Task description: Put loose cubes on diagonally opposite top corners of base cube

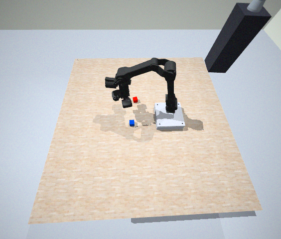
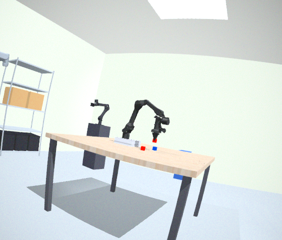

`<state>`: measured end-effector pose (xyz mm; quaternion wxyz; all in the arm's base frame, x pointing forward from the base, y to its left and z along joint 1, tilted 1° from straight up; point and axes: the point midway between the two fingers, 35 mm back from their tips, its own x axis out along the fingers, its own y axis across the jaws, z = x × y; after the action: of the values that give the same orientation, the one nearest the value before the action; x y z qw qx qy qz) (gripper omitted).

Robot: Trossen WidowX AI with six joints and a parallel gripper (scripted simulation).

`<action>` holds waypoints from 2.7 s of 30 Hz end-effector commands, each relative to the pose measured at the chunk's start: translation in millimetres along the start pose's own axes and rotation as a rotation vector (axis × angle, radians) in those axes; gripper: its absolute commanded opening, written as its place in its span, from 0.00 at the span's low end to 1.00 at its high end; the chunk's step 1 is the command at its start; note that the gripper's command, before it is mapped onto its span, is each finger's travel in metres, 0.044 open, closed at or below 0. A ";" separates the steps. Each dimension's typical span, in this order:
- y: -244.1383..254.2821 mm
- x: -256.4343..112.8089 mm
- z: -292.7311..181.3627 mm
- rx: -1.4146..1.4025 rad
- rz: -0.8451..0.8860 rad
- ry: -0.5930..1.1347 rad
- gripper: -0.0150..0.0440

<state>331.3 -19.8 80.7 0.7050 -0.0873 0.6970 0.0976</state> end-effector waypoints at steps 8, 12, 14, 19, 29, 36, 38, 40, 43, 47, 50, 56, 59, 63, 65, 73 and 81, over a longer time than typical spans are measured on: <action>0.7 -25.3 -1.9 -0.007 -0.009 -0.010 0.43; 11.1 -21.7 -1.6 -0.059 -0.009 -0.010 0.43; 17.4 -19.5 -1.6 -0.091 -0.008 -0.010 0.43; 32.9 -14.0 -2.3 -0.169 -0.007 -0.010 0.43; 63.2 -3.1 -6.4 -0.326 -0.006 -0.009 0.43; 83.6 4.5 -11.3 -0.436 -0.005 -0.009 0.43; 89.3 6.7 -13.0 -0.468 -0.004 -0.009 0.43; 95.0 8.9 -14.9 -0.499 -0.004 -0.009 0.43; 103.3 12.1 -17.9 -0.546 -0.004 -0.009 0.43; 114.1 16.5 -22.3 -0.609 -0.003 -0.009 0.43; 121.5 19.6 -25.7 -0.653 -0.002 -0.009 0.43; 123.3 20.3 -26.6 -0.664 -0.002 -0.009 0.43; 123.3 20.3 -26.6 -0.664 -0.002 -0.009 0.43; 123.3 20.3 -26.6 -0.664 -0.002 -0.009 0.43; 123.3 21.7 -26.5 -0.664 -0.002 -0.009 0.43; 123.3 39.3 -26.3 -0.665 -0.002 -0.009 0.43; 123.2 46.9 -26.7 -0.666 -0.002 -0.009 0.43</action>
<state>274.5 93.6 38.3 0.6428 -0.3106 0.6234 0.3189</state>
